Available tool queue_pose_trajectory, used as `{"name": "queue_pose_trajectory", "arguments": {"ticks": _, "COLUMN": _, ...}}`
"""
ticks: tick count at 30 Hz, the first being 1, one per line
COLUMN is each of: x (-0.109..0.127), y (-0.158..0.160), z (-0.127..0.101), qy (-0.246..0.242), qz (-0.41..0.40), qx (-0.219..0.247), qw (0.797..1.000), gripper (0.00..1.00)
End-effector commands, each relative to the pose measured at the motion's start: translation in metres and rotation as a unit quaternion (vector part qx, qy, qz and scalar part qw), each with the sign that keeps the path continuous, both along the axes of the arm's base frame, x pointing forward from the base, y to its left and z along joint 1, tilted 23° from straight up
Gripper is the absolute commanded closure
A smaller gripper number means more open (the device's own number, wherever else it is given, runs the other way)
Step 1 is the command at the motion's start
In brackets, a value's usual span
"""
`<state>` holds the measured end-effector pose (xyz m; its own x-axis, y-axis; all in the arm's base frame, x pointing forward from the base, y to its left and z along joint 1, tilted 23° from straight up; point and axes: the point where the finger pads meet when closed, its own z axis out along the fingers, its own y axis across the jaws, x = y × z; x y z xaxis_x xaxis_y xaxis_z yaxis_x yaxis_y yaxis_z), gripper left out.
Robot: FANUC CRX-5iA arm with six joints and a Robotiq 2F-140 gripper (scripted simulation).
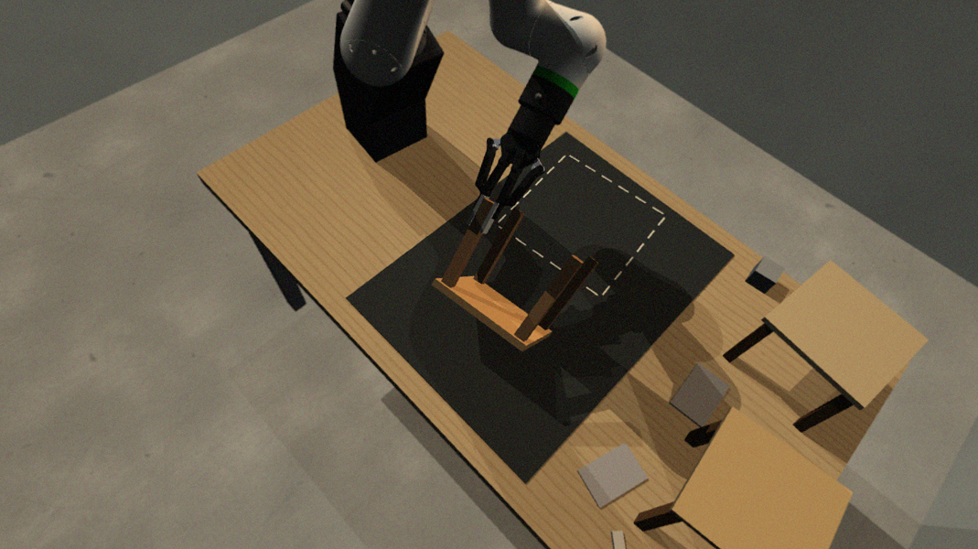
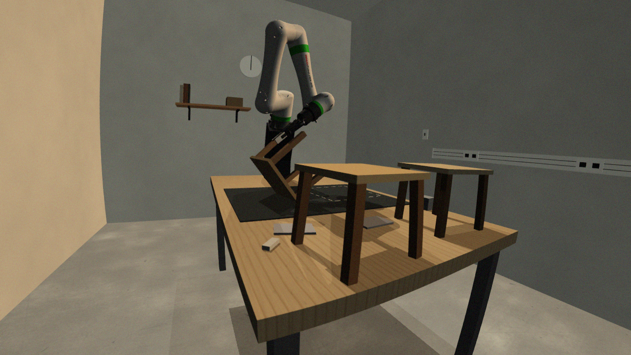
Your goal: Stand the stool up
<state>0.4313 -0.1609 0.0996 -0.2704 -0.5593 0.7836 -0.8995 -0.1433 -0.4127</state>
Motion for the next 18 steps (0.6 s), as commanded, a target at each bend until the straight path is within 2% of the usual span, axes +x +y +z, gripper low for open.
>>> {"name": "queue_pose_trajectory", "arguments": {"ticks": 1, "x": 0.000, "y": 0.028, "z": -0.005, "qy": -0.002, "qz": -0.020, "qx": -0.028, "qw": 0.999, "gripper": 0.90}}
{"name": "queue_pose_trajectory", "arguments": {"ticks": 7, "x": 0.000, "y": 0.039, "z": -0.007, "qy": -0.007, "qz": -0.044, "qx": -0.085, "qw": 0.995, "gripper": 0.90}}
{"name": "queue_pose_trajectory", "arguments": {"ticks": 9, "x": 0.000, "y": 0.039, "z": -0.007, "qy": -0.007, "qz": -0.044, "qx": -0.085, "qw": 0.995, "gripper": 0.90}}
{"name": "queue_pose_trajectory", "arguments": {"ticks": 12, "x": 0.001, "y": 0.068, "z": -0.016, "qy": -0.007, "qz": -0.045, "qx": -0.086, "qw": 0.995, "gripper": 0.90}}
{"name": "queue_pose_trajectory", "arguments": {"ticks": 18, "x": 0.002, "y": 0.072, "z": -0.018, "qy": -0.012, "qz": -0.067, "qx": -0.138, "qw": 0.988, "gripper": 0.90}}
